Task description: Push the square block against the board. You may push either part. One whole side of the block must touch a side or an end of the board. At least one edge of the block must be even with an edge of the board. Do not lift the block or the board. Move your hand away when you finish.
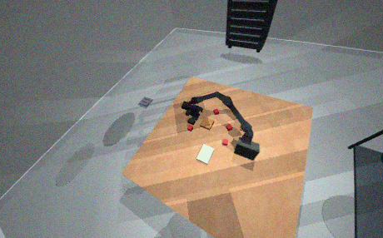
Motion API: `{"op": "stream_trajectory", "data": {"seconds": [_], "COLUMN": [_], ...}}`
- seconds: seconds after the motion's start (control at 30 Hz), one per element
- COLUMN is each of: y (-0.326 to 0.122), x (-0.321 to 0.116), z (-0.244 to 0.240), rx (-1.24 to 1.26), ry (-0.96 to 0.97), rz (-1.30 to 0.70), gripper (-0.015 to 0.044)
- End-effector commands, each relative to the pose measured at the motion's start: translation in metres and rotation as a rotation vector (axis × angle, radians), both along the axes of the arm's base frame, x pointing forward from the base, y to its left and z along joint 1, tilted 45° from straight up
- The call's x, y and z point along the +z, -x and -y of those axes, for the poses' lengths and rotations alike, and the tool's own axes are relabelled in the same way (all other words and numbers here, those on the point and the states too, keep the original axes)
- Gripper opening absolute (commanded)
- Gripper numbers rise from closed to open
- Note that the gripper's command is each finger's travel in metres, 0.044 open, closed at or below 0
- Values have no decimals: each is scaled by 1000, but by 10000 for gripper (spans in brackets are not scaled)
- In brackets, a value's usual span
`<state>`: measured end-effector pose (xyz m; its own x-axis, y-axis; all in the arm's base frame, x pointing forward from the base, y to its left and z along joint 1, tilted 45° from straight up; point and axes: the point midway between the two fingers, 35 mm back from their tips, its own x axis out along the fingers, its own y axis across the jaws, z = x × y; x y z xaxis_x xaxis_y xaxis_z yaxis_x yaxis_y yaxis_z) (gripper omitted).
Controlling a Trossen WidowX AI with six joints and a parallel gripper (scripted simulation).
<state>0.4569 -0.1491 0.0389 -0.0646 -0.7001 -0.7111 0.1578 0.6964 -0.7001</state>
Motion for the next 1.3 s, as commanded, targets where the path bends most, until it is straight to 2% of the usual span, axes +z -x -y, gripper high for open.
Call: {"op": "stream_trajectory", "data": {"seconds": [0.0,0.17,0.33,1.27], "y": [18,20,23,42], "x": [20,19,-18,-18], "z": [15,18,55,53], "rx": [9,10,10,10], "ry": [3,3,6,6], "rz": [-7,-8,-9,-10], "gripper": [0,0,0,0]}}
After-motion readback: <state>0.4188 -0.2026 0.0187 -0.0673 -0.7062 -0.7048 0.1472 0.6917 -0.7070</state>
